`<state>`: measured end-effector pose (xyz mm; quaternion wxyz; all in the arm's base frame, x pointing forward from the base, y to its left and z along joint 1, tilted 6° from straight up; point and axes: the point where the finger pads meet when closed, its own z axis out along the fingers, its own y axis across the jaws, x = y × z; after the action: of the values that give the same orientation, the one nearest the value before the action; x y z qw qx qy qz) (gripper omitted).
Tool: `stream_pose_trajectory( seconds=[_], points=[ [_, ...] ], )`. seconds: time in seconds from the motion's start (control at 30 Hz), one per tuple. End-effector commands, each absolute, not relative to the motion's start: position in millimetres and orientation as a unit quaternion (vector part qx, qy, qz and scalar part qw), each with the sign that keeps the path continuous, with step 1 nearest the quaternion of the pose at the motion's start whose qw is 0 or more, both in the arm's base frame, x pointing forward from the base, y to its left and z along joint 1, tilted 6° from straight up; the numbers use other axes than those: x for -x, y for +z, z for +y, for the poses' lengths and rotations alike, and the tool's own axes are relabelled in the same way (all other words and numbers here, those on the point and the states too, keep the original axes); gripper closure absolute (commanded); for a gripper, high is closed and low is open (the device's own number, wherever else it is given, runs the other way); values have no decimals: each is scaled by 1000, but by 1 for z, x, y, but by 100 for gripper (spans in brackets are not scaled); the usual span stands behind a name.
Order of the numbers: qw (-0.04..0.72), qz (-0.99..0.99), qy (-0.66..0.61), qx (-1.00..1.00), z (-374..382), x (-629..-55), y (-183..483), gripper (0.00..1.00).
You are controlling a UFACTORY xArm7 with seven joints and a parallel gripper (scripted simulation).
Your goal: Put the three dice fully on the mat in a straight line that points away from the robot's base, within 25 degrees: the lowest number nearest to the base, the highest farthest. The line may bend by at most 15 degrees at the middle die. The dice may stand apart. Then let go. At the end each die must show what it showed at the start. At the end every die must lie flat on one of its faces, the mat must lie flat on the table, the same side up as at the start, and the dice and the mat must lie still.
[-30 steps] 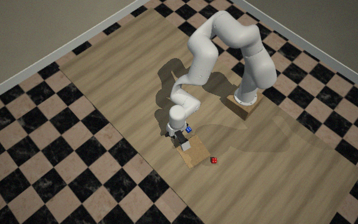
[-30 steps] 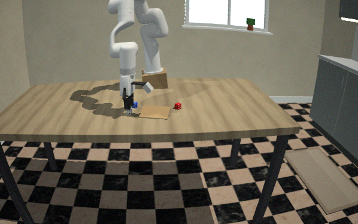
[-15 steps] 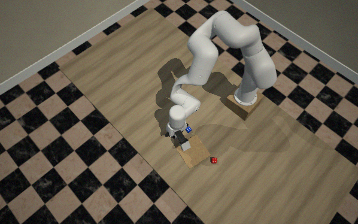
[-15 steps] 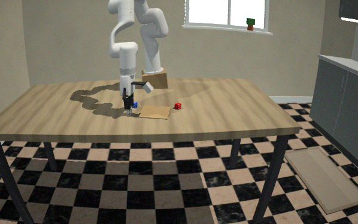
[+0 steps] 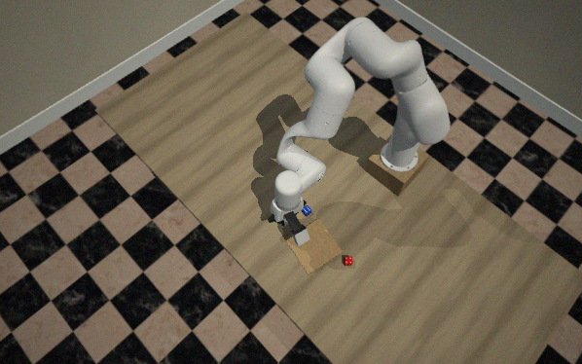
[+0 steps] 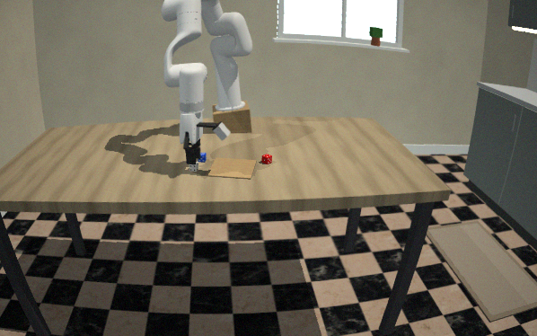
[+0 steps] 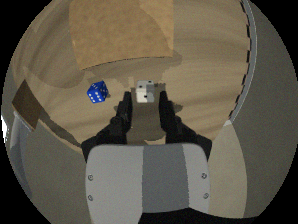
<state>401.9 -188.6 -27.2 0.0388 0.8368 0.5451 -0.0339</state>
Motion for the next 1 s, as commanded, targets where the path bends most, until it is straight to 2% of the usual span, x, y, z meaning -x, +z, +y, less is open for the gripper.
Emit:
stream_pose_trajectory(
  seconds=[0.0, 0.97],
  points=[
    [40, 545, -33, -837, -189, -403, -26, 58],
    [40, 545, -33, -837, -192, -403, -52, 58]
  ],
)
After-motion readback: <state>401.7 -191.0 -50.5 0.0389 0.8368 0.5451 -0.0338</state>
